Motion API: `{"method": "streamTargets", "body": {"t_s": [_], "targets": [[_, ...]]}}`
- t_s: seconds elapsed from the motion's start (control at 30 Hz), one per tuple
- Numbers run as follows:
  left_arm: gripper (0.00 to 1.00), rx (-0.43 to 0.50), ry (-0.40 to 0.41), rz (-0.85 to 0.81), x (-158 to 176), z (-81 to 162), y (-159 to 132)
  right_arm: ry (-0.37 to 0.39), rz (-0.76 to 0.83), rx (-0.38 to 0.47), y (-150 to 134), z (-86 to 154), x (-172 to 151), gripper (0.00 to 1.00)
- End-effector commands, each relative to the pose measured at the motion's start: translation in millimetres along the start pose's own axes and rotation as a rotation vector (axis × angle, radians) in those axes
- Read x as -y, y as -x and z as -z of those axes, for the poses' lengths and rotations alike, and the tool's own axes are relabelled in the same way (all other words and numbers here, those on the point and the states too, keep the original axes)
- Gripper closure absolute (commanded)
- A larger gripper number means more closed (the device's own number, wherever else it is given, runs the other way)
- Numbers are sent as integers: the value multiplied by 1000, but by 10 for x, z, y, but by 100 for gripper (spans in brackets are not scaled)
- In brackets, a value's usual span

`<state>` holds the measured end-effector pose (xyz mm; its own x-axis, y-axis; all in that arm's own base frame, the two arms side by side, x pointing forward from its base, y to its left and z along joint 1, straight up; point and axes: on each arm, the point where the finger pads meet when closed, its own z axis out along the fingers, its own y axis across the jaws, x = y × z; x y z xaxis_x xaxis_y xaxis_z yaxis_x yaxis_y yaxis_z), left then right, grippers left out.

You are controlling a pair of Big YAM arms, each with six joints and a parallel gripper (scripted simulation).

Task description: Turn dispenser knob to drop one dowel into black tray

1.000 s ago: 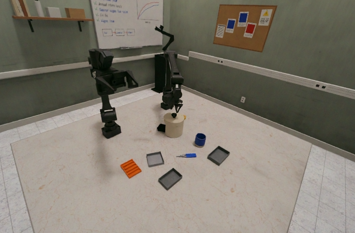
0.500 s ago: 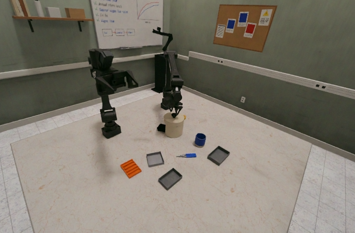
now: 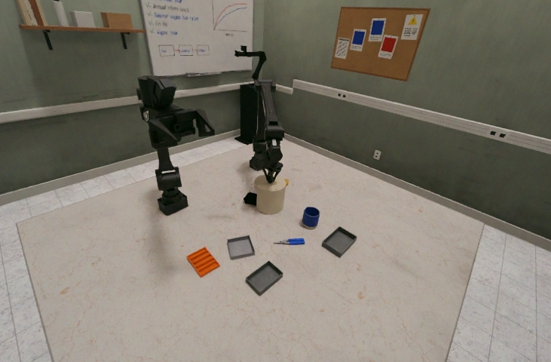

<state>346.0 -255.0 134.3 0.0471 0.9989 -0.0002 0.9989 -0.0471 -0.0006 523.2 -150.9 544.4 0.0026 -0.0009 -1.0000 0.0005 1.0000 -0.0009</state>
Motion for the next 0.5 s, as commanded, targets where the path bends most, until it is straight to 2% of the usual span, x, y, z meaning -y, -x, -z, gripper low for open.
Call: {"method": "streamTargets", "body": {"t_s": [0.0,0.4,0.43,0.47], "targets": [[100,14,20,6,-92,73,25,4,18,38,237,-33,-17,0],[100,14,18,6,-86,72,30,4,18,38,237,-33,-17,0],[100,20,23,124,-93,106,49,4,18,38,237,-33,-17,0],[100,15,17,155,-91,73,28,4,18,38,237,-33,-17,0]]}}
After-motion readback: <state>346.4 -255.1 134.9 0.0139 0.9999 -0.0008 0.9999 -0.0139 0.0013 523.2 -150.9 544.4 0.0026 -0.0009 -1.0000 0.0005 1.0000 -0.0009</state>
